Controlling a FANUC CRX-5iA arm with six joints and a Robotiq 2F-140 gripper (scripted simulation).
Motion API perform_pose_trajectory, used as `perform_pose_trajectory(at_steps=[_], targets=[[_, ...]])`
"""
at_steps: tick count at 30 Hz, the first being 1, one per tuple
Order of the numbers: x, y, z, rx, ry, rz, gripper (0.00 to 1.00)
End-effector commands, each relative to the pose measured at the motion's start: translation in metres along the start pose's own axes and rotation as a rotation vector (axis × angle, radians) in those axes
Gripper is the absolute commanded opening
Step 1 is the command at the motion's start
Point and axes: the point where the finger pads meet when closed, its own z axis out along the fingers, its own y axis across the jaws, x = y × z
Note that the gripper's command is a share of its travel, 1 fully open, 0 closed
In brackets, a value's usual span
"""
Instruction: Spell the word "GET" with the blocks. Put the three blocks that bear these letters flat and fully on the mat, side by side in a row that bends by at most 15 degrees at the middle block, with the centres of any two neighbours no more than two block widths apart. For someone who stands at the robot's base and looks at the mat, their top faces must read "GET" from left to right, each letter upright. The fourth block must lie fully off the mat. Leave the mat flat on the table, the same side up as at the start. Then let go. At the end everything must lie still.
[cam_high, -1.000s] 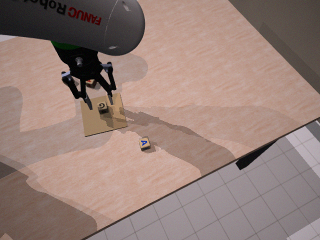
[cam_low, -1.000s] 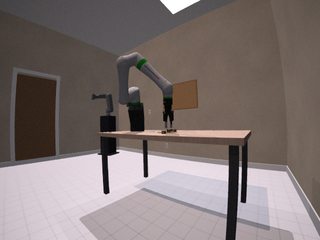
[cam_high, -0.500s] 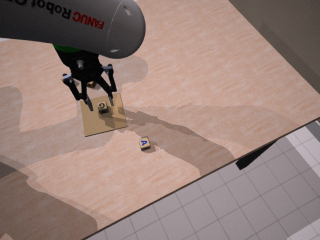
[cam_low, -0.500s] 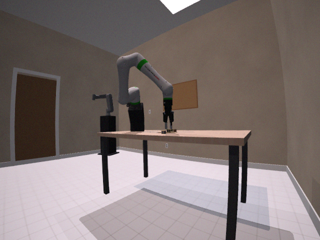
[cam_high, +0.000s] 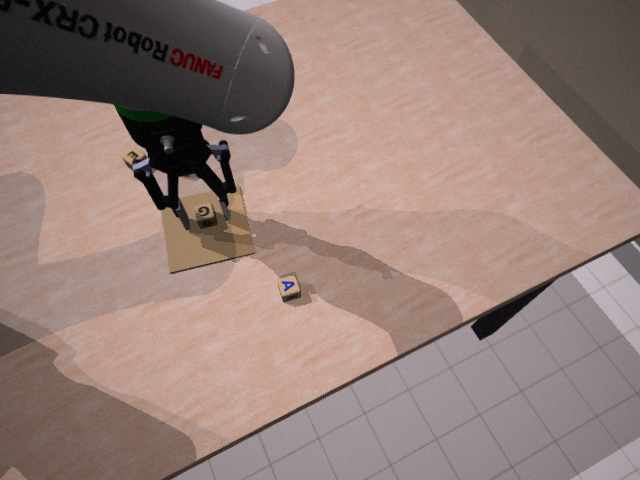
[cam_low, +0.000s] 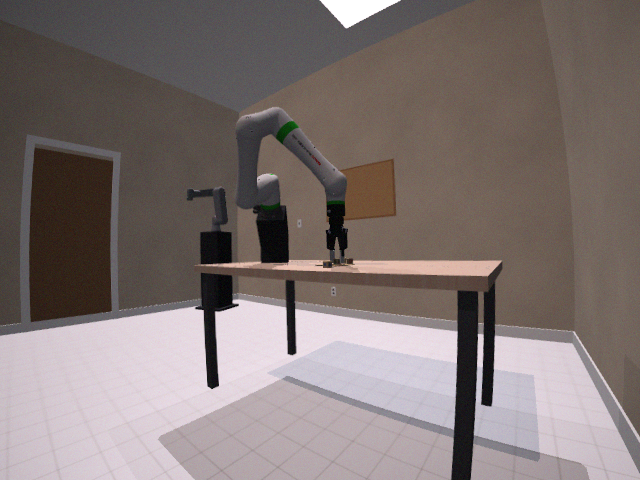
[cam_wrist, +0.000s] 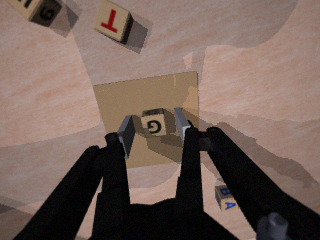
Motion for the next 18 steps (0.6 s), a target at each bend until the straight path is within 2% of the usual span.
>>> perform_pose_trajectory(at_steps=[1, 14, 15, 18], targets=[[0.0002, 0.0002, 0.0020, 0.000, 0.000, 0.000, 0.40], [0.0002, 0.0002, 0.0027, 0.000, 0.000, 0.000, 0.40], [0.0002, 0.0002, 0.0027, 0.000, 0.000, 0.000, 0.28], [0.0002, 0.0002, 0.0027, 0.000, 0.000, 0.000, 0.28]])
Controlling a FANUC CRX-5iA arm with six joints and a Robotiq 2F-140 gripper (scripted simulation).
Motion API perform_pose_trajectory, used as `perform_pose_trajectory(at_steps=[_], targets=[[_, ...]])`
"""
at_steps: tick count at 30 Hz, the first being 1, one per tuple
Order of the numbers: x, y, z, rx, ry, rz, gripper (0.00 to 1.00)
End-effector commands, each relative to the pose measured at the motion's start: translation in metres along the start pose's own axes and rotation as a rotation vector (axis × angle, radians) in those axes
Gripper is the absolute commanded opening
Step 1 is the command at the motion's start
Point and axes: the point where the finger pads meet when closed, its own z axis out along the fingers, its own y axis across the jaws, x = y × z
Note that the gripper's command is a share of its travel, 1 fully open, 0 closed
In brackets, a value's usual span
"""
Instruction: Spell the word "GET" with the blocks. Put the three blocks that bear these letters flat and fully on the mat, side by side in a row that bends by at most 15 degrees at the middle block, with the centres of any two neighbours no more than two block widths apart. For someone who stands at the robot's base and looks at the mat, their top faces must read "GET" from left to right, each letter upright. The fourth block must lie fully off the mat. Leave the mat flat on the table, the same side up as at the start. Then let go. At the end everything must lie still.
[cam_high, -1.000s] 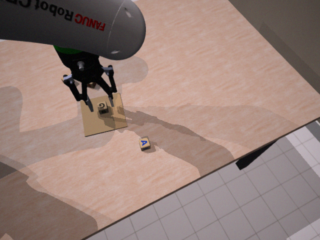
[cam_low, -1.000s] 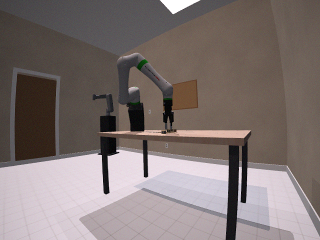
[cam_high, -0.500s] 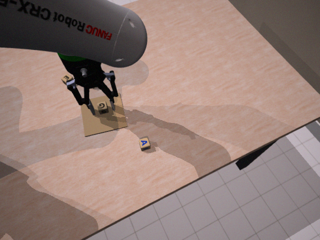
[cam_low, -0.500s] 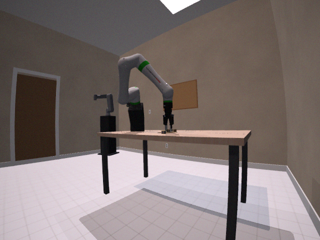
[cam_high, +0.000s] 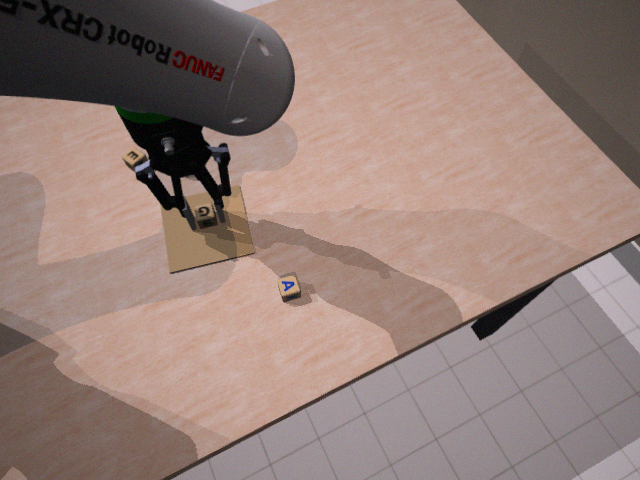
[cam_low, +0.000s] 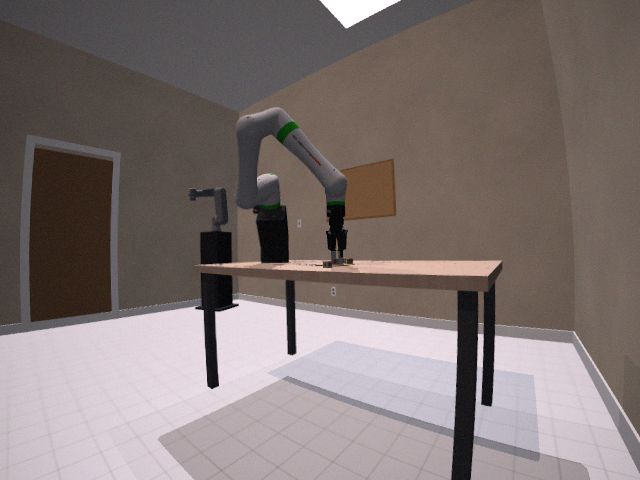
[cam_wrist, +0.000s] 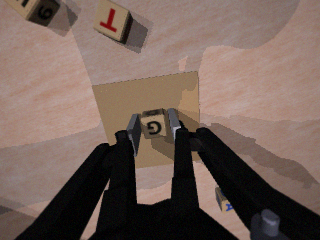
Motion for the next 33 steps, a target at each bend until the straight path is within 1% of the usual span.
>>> perform_pose_trajectory(at_steps=[1, 13, 14, 33], targets=[[0.0002, 0.0001, -0.0001, 0.000, 0.000, 0.000, 0.28], [0.0002, 0.0001, -0.0001, 0.000, 0.000, 0.000, 0.28], [0.0002, 0.0001, -0.0001, 0.000, 0.000, 0.000, 0.16], [0.0002, 0.0001, -0.0001, 0.000, 0.000, 0.000, 0.16]])
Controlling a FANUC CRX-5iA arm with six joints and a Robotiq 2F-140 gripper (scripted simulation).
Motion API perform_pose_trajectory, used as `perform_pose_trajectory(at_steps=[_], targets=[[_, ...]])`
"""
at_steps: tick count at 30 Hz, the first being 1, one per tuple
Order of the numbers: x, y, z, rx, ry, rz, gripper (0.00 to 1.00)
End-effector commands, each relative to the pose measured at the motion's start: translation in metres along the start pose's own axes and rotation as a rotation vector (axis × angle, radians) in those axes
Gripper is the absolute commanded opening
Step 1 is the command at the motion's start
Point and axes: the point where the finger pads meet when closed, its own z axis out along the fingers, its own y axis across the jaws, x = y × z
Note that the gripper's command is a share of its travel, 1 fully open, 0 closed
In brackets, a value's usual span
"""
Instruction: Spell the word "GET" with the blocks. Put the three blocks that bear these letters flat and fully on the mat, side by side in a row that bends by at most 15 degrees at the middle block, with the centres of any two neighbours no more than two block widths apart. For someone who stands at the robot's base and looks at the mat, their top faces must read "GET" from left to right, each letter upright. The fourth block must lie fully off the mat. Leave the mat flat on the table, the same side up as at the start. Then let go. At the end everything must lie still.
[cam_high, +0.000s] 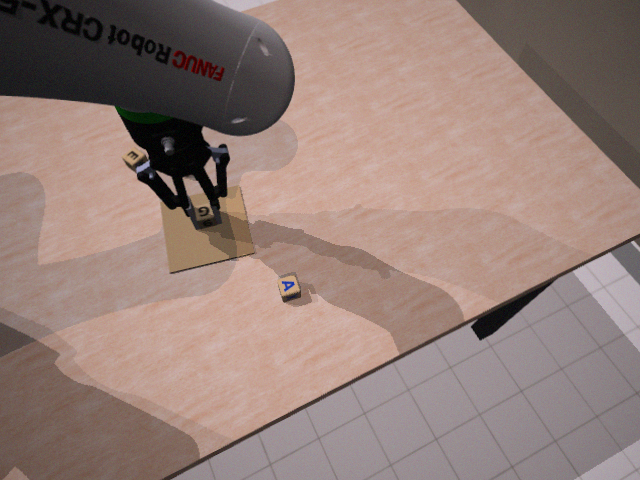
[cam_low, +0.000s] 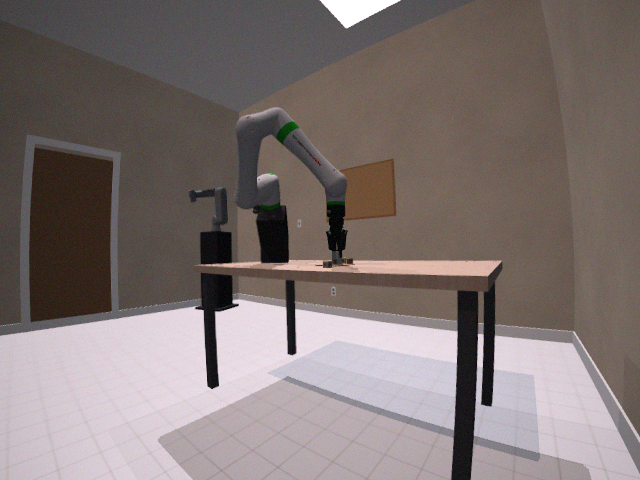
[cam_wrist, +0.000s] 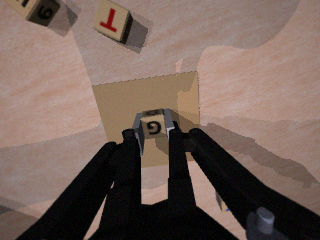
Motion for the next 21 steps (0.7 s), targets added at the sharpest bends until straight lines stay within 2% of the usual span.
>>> perform_pose_trajectory(at_steps=[1, 18, 21], targets=[[0.0001, 0.0001, -0.0001, 0.000, 0.000, 0.000, 0.16], [0.0001, 0.0001, -0.0005, 0.000, 0.000, 0.000, 0.16], [0.0001, 0.0001, -0.0061, 0.000, 0.000, 0.000, 0.16]])
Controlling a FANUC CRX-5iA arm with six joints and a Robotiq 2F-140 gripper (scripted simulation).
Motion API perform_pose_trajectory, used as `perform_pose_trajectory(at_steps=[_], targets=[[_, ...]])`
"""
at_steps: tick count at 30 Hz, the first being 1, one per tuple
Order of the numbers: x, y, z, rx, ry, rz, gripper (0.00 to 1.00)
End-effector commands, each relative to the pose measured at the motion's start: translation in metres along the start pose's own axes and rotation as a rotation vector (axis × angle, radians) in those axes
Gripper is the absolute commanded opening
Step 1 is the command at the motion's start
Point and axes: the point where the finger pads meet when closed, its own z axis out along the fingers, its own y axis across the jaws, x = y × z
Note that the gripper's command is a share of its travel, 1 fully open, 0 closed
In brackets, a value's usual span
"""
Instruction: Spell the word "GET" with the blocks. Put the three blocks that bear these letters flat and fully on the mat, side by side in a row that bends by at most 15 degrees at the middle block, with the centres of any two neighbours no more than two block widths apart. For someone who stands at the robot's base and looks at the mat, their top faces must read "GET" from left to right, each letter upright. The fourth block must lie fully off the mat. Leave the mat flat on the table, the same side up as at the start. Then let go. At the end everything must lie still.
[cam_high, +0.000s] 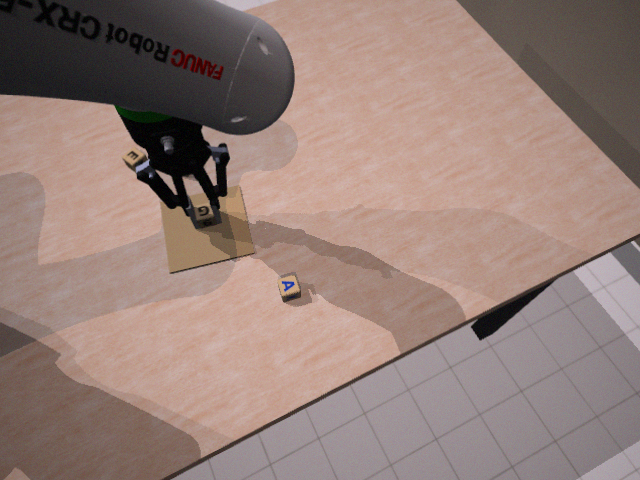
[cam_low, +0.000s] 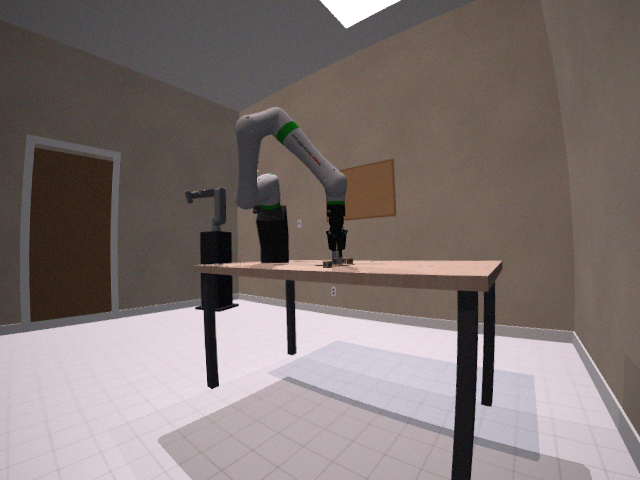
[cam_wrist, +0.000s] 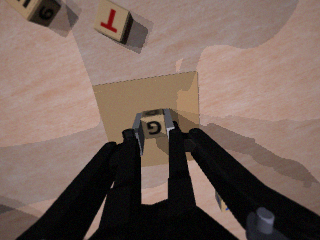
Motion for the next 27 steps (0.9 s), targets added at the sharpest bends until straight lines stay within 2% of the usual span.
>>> perform_pose_trajectory(at_steps=[1, 12, 14, 19, 27], targets=[[0.000, 0.000, -0.008, 0.000, 0.000, 0.000, 0.16], [0.000, 0.000, -0.082, 0.000, 0.000, 0.000, 0.16], [0.000, 0.000, -0.082, 0.000, 0.000, 0.000, 0.16], [0.000, 0.000, -0.098, 0.000, 0.000, 0.000, 0.16], [0.000, 0.000, -0.098, 0.000, 0.000, 0.000, 0.16]])
